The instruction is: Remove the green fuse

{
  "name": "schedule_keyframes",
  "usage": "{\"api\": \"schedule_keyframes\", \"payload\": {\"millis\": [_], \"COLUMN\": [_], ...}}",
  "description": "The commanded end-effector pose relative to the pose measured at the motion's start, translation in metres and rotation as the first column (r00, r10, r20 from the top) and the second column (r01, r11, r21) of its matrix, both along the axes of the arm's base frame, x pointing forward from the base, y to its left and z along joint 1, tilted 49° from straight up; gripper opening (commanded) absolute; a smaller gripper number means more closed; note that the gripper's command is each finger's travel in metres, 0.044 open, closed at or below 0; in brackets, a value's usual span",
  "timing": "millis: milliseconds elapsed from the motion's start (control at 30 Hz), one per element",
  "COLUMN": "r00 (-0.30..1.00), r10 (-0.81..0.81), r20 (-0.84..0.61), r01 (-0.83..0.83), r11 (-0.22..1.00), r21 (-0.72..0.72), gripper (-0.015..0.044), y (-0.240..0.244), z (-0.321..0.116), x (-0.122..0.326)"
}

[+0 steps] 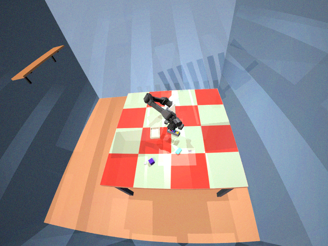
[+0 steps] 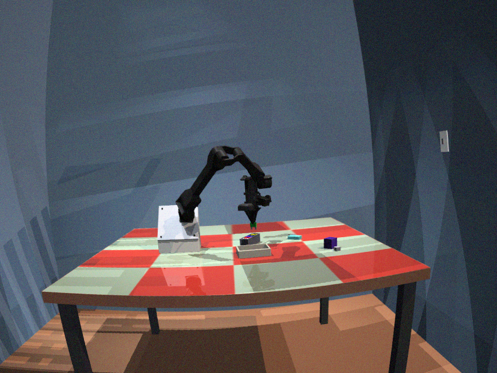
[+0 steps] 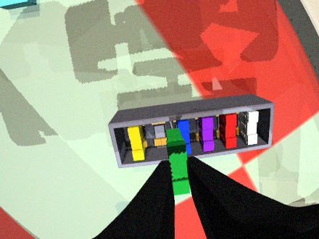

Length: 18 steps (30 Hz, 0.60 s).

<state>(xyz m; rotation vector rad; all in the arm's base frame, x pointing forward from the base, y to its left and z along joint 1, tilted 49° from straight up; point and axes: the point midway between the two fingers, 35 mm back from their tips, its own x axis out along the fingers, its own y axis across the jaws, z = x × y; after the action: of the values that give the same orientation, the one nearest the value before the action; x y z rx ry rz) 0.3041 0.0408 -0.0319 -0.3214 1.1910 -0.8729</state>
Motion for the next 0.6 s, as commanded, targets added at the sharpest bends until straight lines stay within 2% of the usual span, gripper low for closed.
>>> {"api": "schedule_keyframes", "payload": {"millis": [0,567], "r00": [1.0,1.0], "r10": [-0.005,-0.002], "r20": [-0.003,-0.002], "r01": [0.005,0.002], "r11": [1.0,1.0], "r21": [0.008,0.014], "gripper": [0.0,0.0], "y": [-0.015,-0.085], "z": [0.018,0.096], "x": [0.006,0.012]}}
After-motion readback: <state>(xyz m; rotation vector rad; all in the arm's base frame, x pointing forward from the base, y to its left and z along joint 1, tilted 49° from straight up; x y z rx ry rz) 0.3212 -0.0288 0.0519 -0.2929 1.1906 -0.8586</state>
